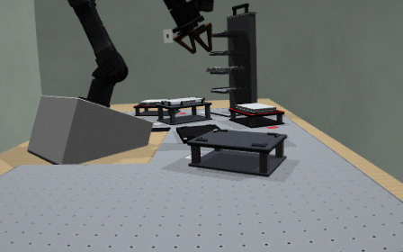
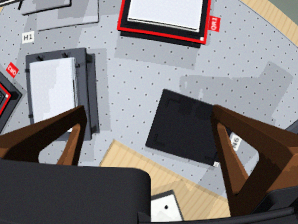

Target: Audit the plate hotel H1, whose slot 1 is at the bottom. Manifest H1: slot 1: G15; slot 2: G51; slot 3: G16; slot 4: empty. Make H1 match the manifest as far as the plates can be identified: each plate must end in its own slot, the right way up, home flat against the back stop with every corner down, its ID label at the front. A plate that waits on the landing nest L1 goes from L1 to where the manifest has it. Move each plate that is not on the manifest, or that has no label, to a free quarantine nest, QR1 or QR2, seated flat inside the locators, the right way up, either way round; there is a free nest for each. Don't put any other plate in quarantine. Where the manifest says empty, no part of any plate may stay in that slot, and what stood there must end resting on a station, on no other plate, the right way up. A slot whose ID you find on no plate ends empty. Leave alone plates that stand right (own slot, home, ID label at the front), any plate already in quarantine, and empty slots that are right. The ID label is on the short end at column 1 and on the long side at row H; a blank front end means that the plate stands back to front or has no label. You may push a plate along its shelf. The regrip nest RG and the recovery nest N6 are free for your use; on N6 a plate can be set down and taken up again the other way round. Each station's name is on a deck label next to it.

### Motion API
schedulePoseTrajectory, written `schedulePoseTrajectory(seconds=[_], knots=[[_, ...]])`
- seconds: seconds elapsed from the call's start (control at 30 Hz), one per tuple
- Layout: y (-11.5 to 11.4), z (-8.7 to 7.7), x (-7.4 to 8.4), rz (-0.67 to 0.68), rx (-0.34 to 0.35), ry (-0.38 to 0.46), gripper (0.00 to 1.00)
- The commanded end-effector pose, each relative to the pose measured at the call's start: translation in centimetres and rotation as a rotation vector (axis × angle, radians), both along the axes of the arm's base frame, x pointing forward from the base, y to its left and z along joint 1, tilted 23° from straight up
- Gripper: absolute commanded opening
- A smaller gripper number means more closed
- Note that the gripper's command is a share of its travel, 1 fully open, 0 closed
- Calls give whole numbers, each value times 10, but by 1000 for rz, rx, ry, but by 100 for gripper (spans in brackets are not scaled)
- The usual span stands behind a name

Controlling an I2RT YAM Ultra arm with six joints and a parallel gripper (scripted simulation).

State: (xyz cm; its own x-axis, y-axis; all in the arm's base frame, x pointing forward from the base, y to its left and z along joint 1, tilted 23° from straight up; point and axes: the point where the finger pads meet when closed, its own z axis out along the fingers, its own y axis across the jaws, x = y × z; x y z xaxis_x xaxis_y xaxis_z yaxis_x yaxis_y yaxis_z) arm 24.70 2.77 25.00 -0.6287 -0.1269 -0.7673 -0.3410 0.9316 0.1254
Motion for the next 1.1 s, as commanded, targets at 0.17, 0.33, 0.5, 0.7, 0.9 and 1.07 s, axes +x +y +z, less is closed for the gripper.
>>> schedulePoseTrajectory(seconds=[0.17, 0.33, 0.5, 0.7, 0.9, 1.07], knots=[[5, 15, 5, 19, 46, -168, 100], [5, 15, 5, 11, 70, -230, 100], [5, 15, 5, 2, 100, -307, 100], [5, 15, 5, -10, 136, -399, 100], [5, 15, 5, -18, 160, -461, 100], [2, 14, 5, -26, 182, -520, 100]])
